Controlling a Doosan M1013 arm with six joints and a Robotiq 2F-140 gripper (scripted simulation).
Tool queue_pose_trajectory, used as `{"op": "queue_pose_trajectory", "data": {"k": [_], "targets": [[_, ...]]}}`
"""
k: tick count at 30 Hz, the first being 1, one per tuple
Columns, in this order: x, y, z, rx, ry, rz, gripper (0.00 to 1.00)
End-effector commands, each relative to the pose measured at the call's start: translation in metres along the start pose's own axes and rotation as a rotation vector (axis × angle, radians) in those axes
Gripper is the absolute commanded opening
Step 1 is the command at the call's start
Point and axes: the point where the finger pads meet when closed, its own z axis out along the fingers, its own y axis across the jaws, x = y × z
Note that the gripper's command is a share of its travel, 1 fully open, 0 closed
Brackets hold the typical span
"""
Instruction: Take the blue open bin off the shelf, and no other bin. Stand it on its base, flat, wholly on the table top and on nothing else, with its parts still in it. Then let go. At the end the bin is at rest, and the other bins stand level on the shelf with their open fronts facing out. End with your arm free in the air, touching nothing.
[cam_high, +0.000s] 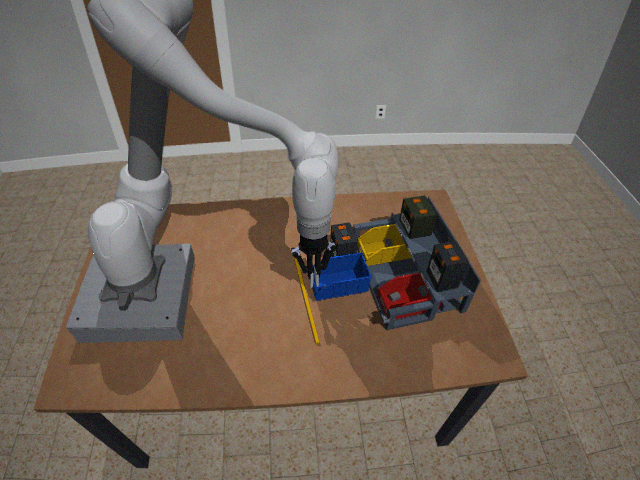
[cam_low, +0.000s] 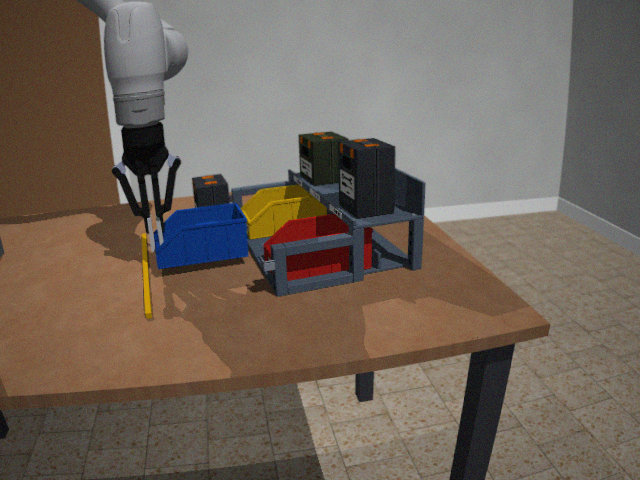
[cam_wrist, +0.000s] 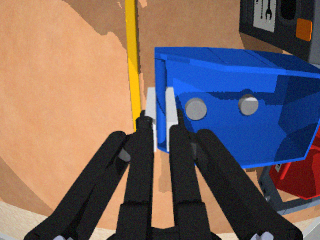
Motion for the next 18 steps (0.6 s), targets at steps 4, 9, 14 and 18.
{"op": "queue_pose_trajectory", "data": {"k": [4, 9, 14, 18], "targets": [[-0.0001, 0.0058, -0.0004, -0.001, 0.000, 0.000, 0.00], [-0.0001, 0.0058, -0.0004, -0.001, 0.000, 0.000, 0.00], [-0.0001, 0.0058, -0.0004, -0.001, 0.000, 0.000, 0.00], [-0.0001, 0.0057, 0.0029, -0.001, 0.000, 0.000, 0.00]]}}
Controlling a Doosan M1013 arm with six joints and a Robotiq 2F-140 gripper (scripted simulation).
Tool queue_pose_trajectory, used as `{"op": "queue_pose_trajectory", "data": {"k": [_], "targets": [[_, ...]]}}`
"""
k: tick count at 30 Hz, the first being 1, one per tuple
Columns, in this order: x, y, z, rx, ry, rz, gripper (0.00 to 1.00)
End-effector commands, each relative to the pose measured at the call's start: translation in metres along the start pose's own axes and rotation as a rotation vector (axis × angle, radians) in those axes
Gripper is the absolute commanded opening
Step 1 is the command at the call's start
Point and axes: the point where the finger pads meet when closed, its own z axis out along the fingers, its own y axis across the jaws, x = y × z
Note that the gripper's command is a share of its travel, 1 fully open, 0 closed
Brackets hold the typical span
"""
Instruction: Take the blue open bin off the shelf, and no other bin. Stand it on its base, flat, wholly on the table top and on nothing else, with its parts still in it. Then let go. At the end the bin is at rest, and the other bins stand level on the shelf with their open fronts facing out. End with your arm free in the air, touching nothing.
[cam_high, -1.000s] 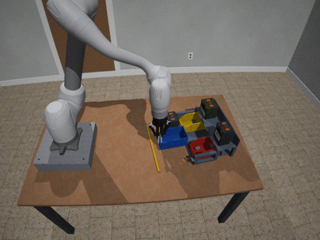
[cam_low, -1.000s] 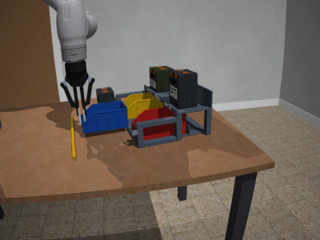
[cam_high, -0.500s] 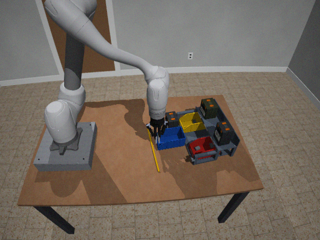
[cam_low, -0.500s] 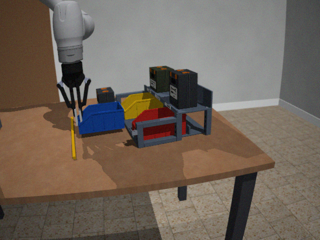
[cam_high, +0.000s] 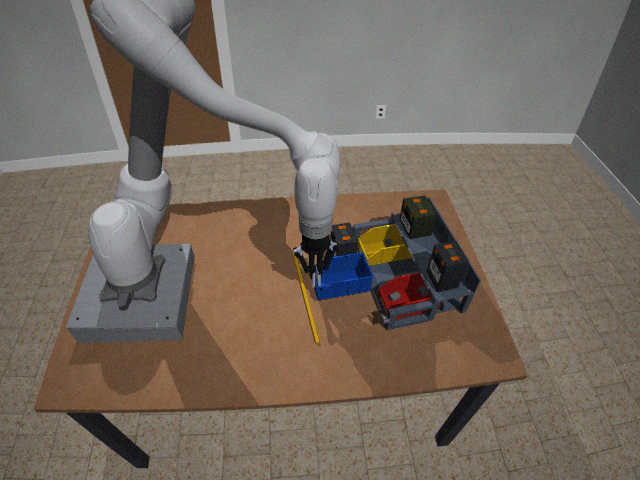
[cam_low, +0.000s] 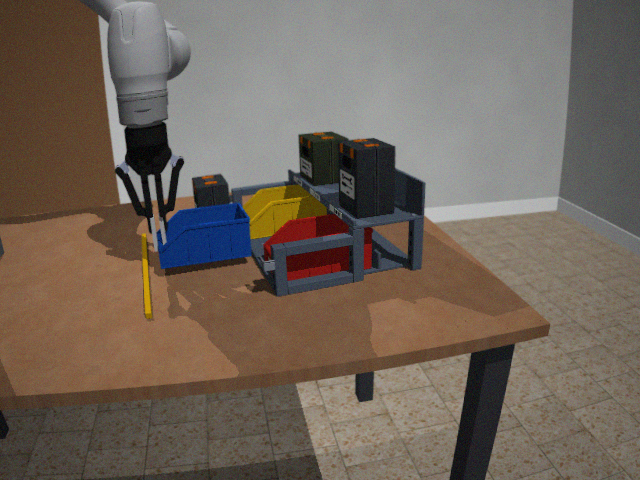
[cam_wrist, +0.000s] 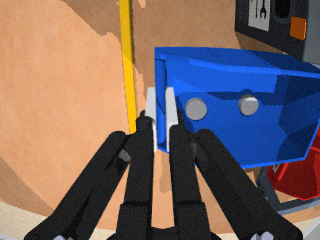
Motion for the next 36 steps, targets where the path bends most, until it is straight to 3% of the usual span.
{"op": "queue_pose_trajectory", "data": {"k": [1, 36], "targets": [[0.000, 0.000, 0.004, 0.000, 0.000, 0.000, 0.00], [0.000, 0.000, 0.018, -0.001, 0.000, 0.000, 0.00]]}}
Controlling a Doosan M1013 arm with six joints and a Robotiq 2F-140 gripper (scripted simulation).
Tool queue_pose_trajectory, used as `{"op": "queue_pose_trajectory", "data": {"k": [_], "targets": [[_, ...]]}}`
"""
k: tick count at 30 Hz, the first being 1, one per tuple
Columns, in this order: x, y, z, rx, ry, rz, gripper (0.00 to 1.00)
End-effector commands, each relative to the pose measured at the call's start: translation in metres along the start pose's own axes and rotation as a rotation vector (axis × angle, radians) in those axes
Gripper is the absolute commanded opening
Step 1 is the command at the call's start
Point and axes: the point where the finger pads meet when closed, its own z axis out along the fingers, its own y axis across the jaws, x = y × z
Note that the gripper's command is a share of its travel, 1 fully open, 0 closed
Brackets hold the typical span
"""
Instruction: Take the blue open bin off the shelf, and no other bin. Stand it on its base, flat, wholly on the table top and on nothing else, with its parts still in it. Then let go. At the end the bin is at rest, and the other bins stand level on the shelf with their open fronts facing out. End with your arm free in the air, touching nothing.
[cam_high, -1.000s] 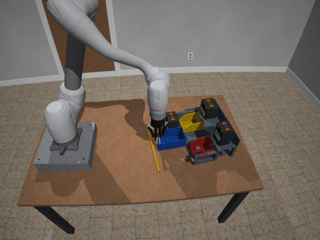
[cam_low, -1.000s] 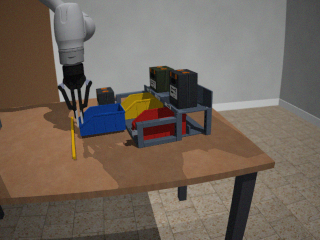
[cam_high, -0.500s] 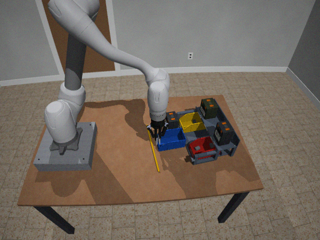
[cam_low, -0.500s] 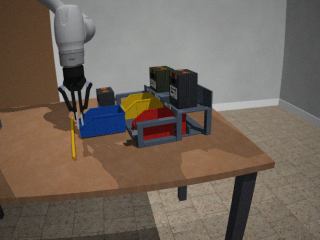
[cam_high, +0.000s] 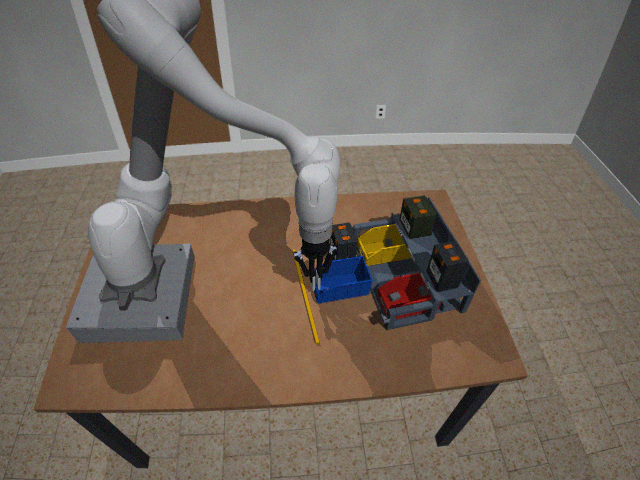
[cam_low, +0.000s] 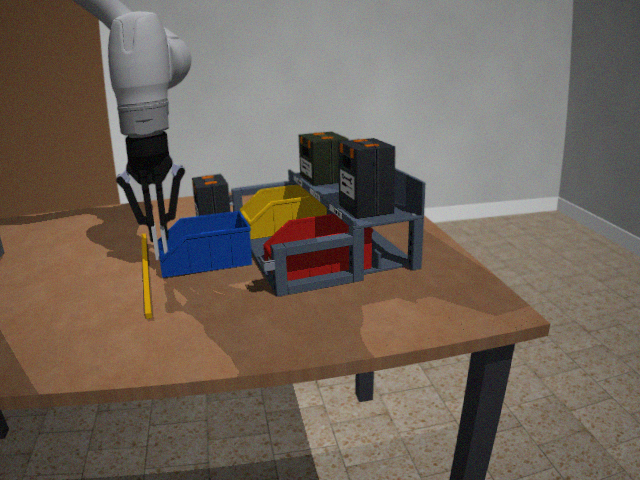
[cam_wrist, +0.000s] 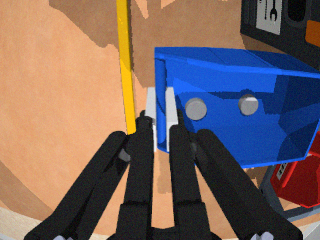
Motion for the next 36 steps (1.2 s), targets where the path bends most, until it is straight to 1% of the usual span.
{"op": "queue_pose_trajectory", "data": {"k": [1, 13, 14, 36], "targets": [[0.0000, 0.0002, 0.0021, -0.001, 0.000, 0.000, 0.00], [0.0000, 0.0002, 0.0021, -0.001, 0.000, 0.000, 0.00], [0.0000, 0.0001, 0.0021, -0.001, 0.000, 0.000, 0.57], [0.0000, 0.0001, 0.0021, -0.001, 0.000, 0.000, 0.57]]}}
